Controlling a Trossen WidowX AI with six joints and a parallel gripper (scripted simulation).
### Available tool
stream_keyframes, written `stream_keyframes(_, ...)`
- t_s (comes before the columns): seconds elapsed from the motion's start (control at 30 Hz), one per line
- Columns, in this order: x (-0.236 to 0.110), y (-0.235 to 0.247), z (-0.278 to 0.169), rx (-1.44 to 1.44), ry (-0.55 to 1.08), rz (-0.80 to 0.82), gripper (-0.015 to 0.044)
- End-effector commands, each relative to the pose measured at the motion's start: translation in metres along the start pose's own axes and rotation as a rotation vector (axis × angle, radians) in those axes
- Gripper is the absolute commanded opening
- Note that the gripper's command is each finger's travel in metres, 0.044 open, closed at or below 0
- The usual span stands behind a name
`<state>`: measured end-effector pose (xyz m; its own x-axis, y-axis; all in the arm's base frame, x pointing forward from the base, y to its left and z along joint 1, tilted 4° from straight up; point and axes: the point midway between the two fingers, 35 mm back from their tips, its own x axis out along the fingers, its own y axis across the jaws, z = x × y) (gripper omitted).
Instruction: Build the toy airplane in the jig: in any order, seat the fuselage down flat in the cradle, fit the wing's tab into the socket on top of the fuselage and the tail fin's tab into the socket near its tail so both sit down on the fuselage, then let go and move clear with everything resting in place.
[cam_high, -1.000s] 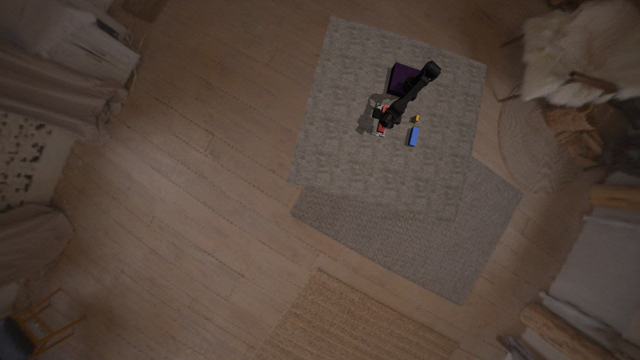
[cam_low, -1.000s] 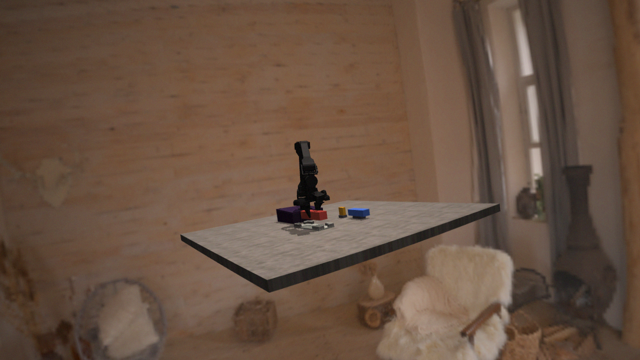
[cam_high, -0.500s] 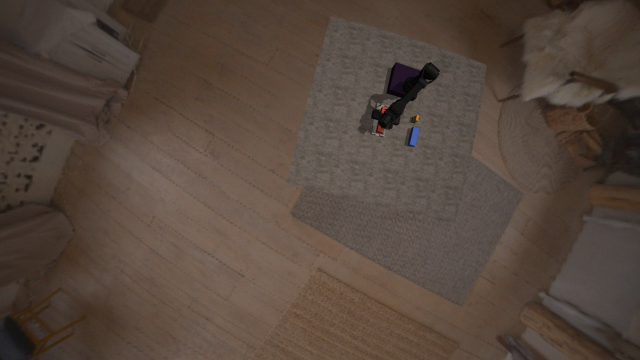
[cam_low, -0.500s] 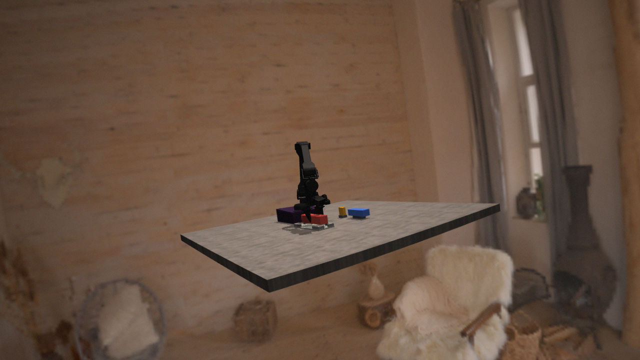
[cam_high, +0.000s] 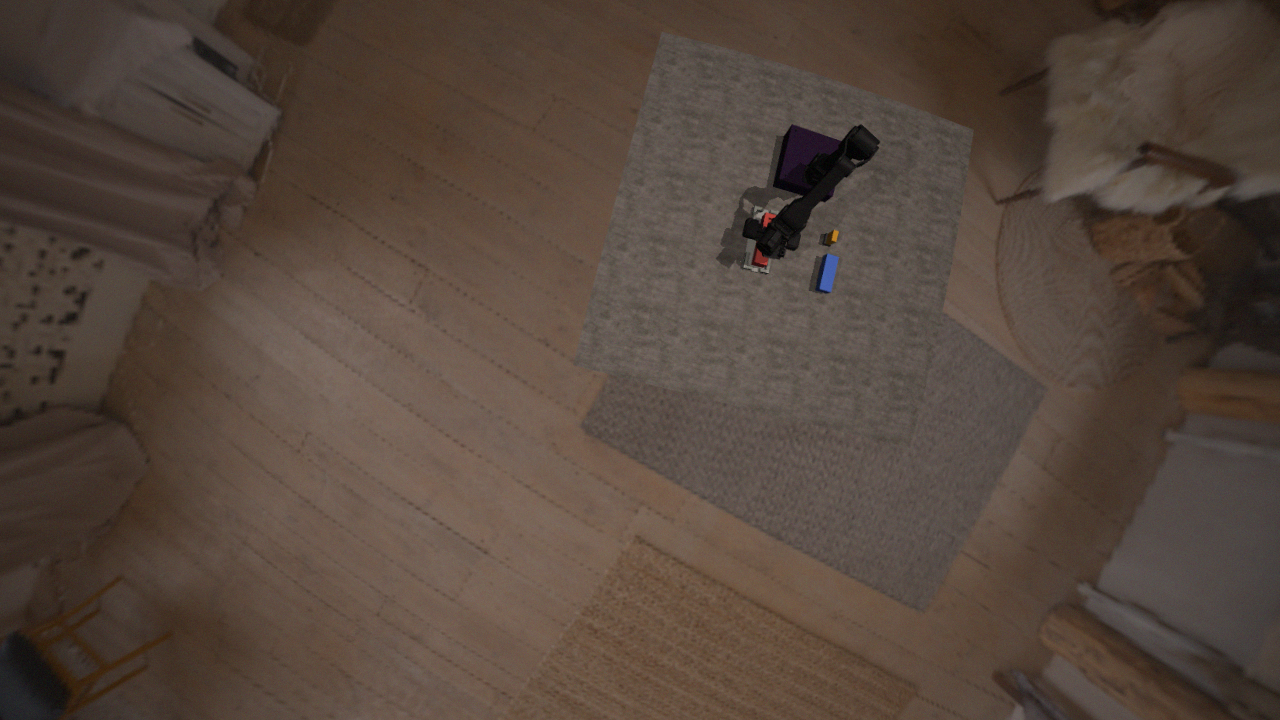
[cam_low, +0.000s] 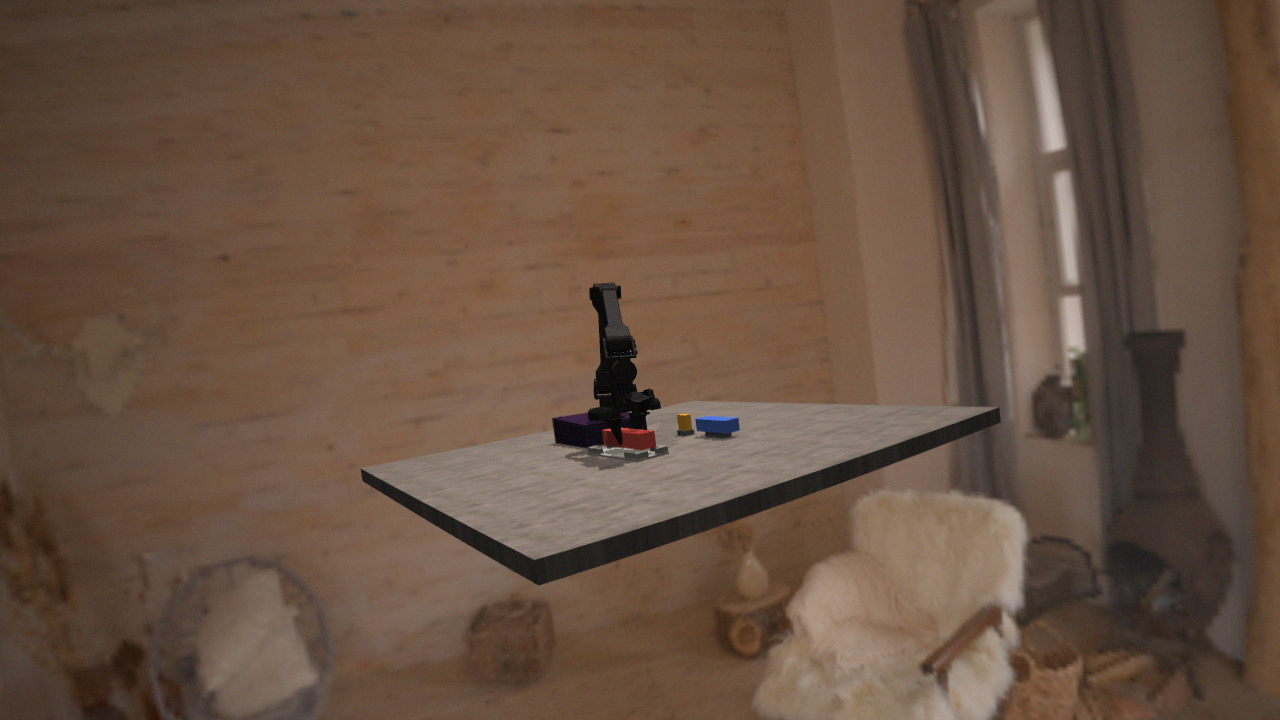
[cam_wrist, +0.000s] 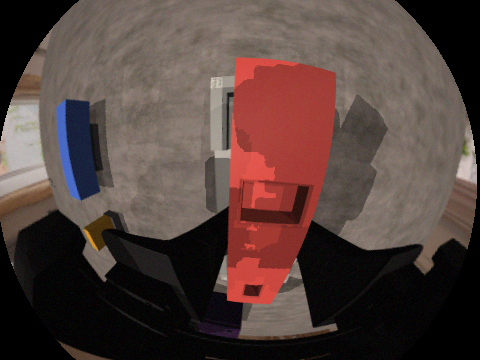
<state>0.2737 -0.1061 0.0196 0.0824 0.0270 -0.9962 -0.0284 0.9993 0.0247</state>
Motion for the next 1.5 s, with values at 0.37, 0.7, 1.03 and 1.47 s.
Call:
stream_keyframes(0.37, 0.000, 0.000, 0.000, 0.000, -0.001, -0.001, 0.0440)
stream_keyframes(0.7, -0.043, -0.003, 0.005, 0.002, -0.001, 0.001, 0.0440)
stream_keyframes(1.03, -0.106, -0.001, 0.000, 0.005, 0.001, 0.003, 0.0440)
stream_keyframes(1.47, -0.094, 0.081, 0.035, -0.060, 0.029, 0.002, 0.0440)
